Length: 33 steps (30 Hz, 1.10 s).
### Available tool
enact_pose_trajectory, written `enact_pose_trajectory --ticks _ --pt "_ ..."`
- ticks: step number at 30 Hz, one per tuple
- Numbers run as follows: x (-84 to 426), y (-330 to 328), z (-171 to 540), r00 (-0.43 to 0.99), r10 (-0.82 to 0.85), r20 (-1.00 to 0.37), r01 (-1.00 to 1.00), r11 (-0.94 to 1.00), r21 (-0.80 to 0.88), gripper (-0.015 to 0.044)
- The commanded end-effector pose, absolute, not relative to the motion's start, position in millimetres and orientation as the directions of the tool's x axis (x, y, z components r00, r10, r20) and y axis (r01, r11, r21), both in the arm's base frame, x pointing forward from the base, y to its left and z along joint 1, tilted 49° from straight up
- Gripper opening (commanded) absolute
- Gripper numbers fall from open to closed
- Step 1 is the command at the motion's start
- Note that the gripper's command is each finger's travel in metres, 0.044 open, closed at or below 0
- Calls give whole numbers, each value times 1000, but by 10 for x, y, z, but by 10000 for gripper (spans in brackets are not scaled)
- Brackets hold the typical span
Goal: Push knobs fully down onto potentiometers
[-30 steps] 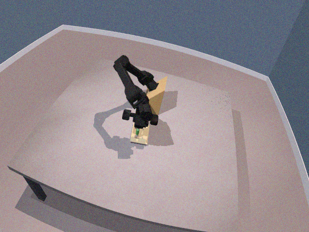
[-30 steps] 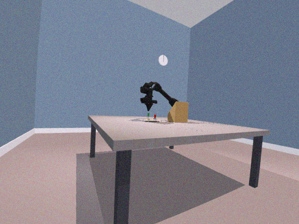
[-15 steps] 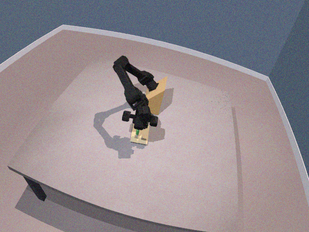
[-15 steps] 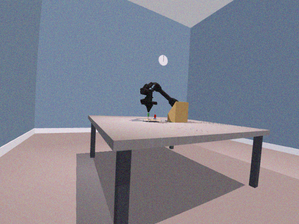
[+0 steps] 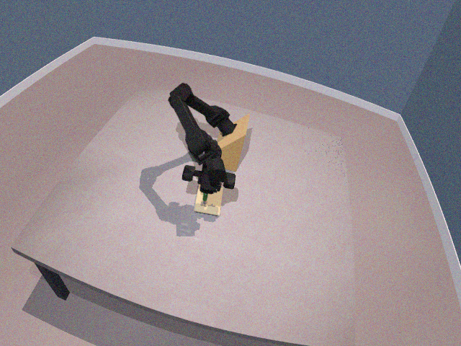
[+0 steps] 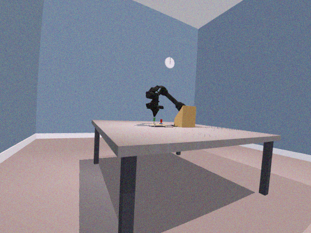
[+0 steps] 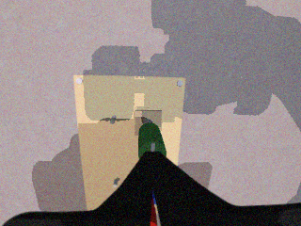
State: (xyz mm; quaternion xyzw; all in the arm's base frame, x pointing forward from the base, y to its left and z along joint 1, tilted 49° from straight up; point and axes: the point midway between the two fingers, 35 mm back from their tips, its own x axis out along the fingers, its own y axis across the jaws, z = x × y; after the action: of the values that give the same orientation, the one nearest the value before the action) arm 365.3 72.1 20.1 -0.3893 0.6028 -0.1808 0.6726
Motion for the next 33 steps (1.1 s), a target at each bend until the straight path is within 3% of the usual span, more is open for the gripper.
enact_pose_trajectory --ticks 1,33 --pt "3652 690 186 205 -717 -666 -229 626 -745 0" --pt "3658 668 167 205 -717 -666 -229 626 -745 0"
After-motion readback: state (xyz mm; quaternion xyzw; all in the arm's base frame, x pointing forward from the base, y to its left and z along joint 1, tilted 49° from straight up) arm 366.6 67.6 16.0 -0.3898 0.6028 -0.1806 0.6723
